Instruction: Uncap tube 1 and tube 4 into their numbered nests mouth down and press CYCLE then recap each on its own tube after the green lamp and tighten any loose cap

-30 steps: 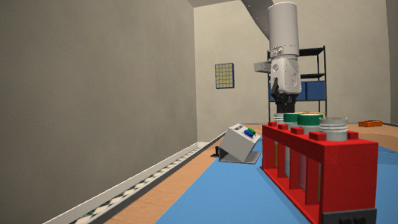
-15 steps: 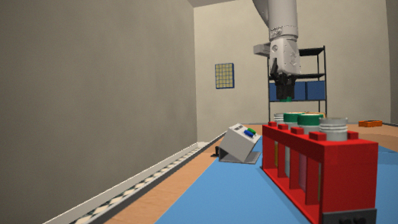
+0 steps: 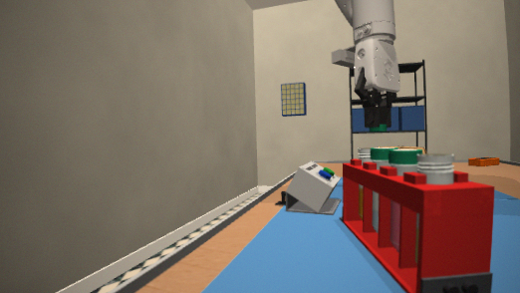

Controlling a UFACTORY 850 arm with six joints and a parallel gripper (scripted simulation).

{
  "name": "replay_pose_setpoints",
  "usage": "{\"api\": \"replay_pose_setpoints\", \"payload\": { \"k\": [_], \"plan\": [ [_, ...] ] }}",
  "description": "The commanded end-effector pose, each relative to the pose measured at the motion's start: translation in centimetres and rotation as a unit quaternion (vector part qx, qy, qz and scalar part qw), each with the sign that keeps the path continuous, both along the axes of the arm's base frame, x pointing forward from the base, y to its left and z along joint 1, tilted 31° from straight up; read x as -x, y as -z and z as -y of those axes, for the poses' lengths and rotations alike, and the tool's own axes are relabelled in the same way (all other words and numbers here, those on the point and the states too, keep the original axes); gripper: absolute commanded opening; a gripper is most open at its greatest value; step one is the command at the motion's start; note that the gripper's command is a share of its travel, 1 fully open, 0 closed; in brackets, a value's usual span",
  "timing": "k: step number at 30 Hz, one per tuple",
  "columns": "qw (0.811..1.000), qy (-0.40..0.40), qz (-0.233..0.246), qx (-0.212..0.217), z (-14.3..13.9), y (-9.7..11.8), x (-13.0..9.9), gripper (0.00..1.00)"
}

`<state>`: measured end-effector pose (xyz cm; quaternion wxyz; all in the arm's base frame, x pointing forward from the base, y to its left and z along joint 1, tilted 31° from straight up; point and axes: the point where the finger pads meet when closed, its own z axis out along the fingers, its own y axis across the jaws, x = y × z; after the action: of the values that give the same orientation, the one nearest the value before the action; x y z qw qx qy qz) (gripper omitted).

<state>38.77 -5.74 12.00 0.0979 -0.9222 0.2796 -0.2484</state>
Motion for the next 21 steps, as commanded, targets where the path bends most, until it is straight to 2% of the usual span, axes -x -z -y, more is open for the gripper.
{"api": "replay_pose_setpoints", "payload": {
  "k": [1,10,14,17,21],
  "plan": [
    [1.0,0.004,0.002,0.006,-3.0,0.0,0.2,0.0],
    [1.0,0.004,0.002,0.006,-8.0,0.3,0.8,0.0],
    [1.0,0.004,0.002,0.006,-8.8,0.3,1.0,0.0],
    [1.0,0.004,0.002,0.006,-11.3,0.4,1.3,0.0],
    [1.0,0.004,0.002,0.006,-12.9,0.5,1.5,0.0]
  ]
}}
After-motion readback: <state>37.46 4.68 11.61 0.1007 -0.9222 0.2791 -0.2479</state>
